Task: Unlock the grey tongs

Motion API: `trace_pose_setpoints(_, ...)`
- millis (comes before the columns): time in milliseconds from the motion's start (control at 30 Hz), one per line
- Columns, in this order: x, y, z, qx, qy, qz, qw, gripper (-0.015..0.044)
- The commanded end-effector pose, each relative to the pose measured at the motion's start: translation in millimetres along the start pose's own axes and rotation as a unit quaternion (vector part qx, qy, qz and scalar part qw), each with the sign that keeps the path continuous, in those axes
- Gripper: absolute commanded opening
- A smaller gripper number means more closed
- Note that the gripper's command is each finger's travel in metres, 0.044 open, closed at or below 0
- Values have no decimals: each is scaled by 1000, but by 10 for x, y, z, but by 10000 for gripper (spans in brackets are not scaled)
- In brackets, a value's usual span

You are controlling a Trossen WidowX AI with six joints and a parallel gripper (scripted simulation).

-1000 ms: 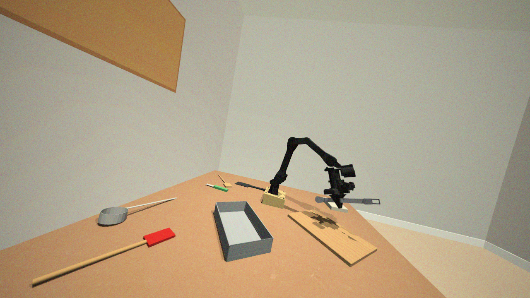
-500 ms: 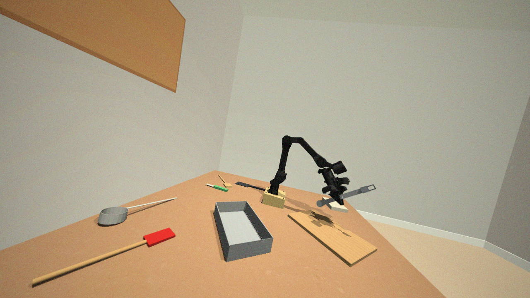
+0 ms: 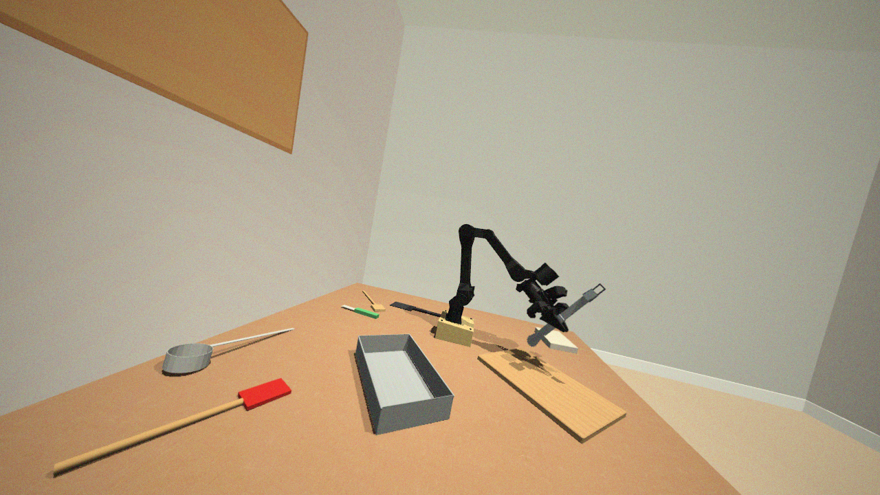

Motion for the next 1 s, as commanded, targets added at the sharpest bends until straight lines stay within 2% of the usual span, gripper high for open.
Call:
trace_pose_setpoints(0,24,114,-45,2,-13,-48,999,-150)
trace_pose_setpoints(233,90,257,-117,3,-35,-100,994,-150)
trace_pose_setpoints(967,92,260,-119,3,-36,-101,994,-150)
Point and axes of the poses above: the point midway between the two fingers, 35 mm back from their tips, its own y axis back along the fingers, its own z axis across the jaws, x = y × z, the point moved 6 cm from there along y, back along the fingers, and after that the axes turned 4 degrees about -y, right-handed, at the moved point
